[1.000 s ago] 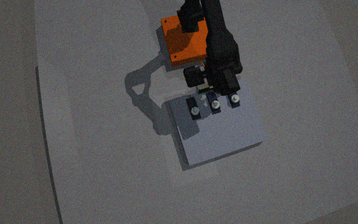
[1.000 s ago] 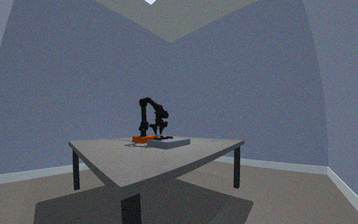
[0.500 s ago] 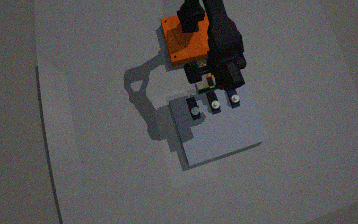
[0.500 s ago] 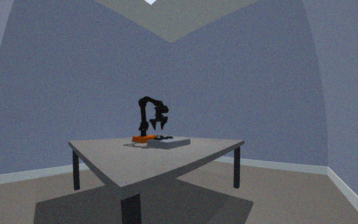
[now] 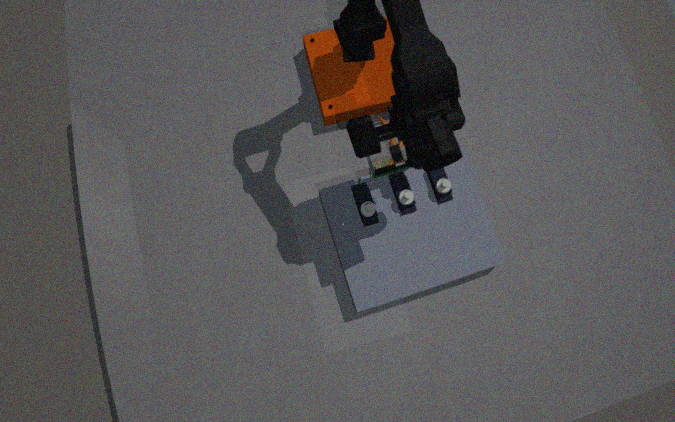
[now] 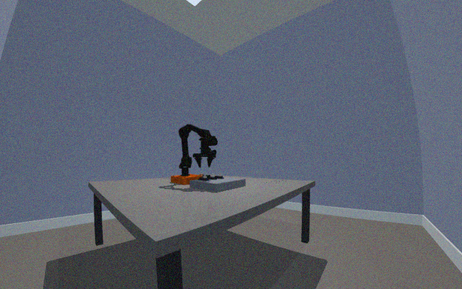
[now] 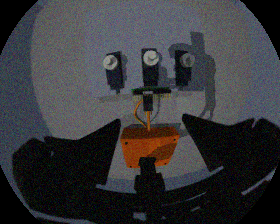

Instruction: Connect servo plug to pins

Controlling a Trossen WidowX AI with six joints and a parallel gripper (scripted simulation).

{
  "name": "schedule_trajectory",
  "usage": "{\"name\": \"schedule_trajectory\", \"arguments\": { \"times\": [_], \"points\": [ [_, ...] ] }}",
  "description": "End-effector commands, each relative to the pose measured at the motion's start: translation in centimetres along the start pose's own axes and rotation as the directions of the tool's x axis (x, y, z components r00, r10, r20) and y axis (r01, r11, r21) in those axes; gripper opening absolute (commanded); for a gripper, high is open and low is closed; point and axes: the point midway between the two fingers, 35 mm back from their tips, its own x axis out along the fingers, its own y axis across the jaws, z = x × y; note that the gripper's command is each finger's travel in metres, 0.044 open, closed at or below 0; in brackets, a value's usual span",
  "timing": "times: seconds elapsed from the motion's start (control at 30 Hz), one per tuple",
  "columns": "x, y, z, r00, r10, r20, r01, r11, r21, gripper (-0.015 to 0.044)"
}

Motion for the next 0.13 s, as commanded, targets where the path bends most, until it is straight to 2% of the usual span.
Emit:
{"name": "schedule_trajectory", "arguments": {
  "times": [0.0,0.1],
  "points": [
    [-0.1,-0.02,-0.02,1.0,-0.002,0.002,0.002,1.0,0.003,0.044],
    [-0.1,-0.02,-0.02,1.0,-0.002,0.002,0.002,1.0,0.003,0.044]
  ]
}}
